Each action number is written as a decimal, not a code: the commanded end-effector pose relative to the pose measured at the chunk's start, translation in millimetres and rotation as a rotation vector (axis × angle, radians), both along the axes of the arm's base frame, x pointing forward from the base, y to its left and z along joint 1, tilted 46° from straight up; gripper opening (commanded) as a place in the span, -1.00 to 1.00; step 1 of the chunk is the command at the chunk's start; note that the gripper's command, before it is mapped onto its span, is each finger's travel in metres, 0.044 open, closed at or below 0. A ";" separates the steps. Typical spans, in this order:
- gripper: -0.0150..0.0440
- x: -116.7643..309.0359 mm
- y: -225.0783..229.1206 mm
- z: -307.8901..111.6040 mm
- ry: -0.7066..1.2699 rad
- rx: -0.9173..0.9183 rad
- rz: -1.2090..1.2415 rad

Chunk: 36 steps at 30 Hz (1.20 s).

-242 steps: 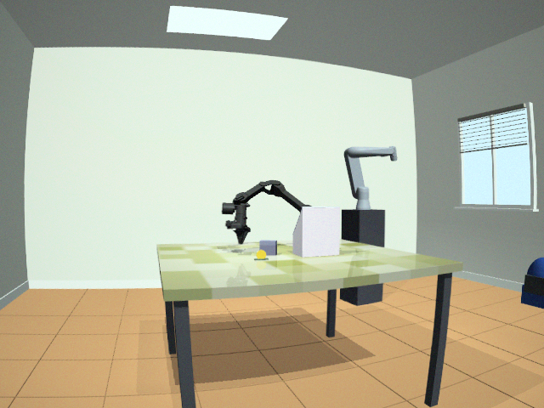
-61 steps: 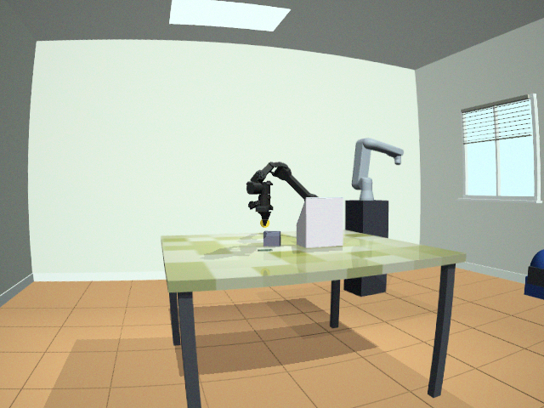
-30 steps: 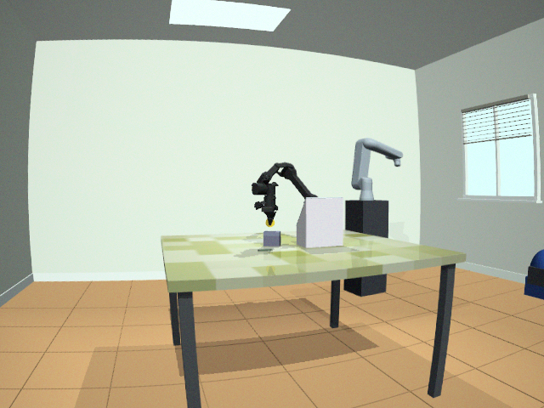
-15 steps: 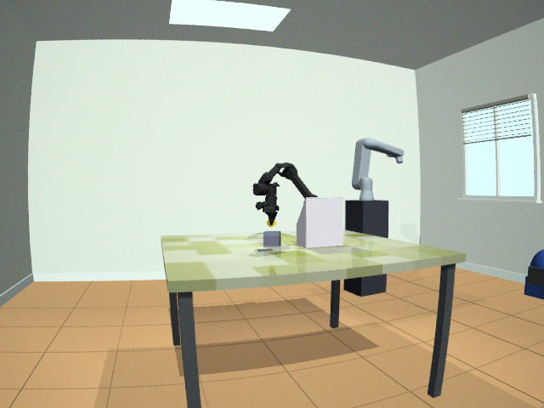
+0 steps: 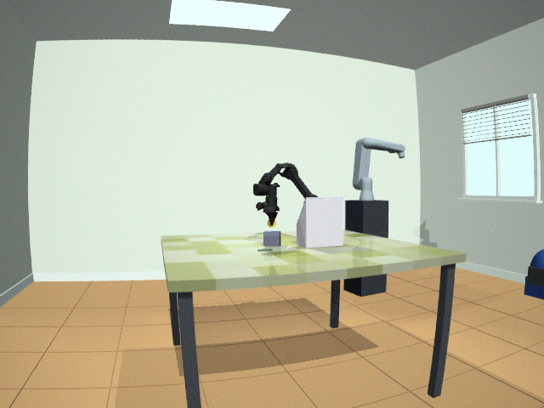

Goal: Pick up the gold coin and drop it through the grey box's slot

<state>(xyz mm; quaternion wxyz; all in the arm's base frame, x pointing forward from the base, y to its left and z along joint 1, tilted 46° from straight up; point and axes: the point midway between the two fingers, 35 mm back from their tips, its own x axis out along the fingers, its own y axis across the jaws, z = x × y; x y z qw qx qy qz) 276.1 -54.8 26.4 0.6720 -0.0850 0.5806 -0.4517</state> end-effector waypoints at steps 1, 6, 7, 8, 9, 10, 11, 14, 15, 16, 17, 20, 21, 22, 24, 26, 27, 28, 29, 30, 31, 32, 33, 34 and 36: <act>-0.49 -3.7 -2.3 -0.8 0.010 -0.005 0.005; -0.49 -4.1 -0.9 -0.6 0.008 -0.005 0.003; -0.49 -3.9 -0.4 -0.5 0.007 -0.005 0.002; -0.49 -3.6 -0.1 -0.3 0.005 -0.005 0.001; -0.49 -3.2 0.2 -0.2 0.004 -0.005 -0.001; -0.49 -2.9 0.4 0.1 0.002 -0.005 -0.003; -0.49 -2.5 0.5 0.3 0.000 -0.006 -0.005; -0.49 -1.1 0.6 0.8 -0.003 -0.006 -0.008; -0.49 -0.6 0.6 1.0 -0.004 -0.006 -0.008; -0.48 -1.1 0.6 0.7 -0.002 -0.005 -0.007; -0.49 -1.6 0.6 0.4 0.000 -0.004 -0.006; -0.49 -2.6 0.6 -0.3 0.003 -0.003 -0.003; -0.49 -2.6 0.6 -0.3 0.003 -0.003 -0.003; -0.49 -2.6 0.6 -0.3 0.003 -0.003 -0.003; -0.49 -2.6 0.6 -0.3 0.003 -0.003 -0.003; -0.49 -2.7 0.1 -0.7 0.004 -0.003 -0.003; -0.49 -2.7 -0.4 -1.2 0.004 -0.003 -0.002; -0.49 -2.7 -0.9 -1.6 0.004 -0.003 -0.002; -0.49 -2.7 -1.5 -2.1 0.004 -0.003 -0.002; -0.49 -2.7 -2.0 -2.5 0.005 -0.003 -0.001; -0.49 -2.8 -2.4 -2.9 0.006 -0.003 0.000; -0.49 -2.9 -2.8 -3.1 0.006 -0.003 0.000; -0.49 -3.1 -3.2 -3.4 0.007 -0.003 0.001; -0.49 -3.2 -3.5 -3.6 0.007 -0.003 0.001; -0.49 -3.5 -4.3 -4.1 0.008 -0.003 0.002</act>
